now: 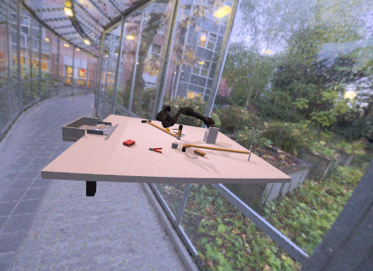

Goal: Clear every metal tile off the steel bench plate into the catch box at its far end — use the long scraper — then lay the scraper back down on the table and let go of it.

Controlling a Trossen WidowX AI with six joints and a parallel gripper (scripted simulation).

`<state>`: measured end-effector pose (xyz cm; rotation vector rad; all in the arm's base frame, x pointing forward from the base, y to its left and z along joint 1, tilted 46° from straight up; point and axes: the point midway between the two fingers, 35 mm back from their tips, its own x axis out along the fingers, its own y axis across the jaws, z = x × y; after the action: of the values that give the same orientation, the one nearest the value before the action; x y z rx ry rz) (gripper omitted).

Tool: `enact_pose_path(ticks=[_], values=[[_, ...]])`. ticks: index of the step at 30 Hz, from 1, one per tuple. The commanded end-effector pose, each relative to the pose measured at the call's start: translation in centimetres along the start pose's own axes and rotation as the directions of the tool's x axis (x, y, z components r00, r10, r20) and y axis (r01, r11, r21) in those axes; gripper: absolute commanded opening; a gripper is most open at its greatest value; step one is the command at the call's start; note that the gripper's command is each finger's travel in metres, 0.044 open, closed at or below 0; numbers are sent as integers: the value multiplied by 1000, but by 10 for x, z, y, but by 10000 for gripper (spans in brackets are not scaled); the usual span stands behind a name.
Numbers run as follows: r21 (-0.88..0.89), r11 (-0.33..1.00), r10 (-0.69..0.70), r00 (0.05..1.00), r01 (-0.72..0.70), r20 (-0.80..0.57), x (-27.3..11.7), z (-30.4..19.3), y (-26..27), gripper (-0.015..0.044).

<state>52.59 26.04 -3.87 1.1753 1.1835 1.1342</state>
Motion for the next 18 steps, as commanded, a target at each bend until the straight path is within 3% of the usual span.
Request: enact_pose_path(ticks=[1,18], values=[[0,1000,0,1000,0,0,0,0,0,426],[4,1000,0,1000,1,-7,41,-4,45,440]])
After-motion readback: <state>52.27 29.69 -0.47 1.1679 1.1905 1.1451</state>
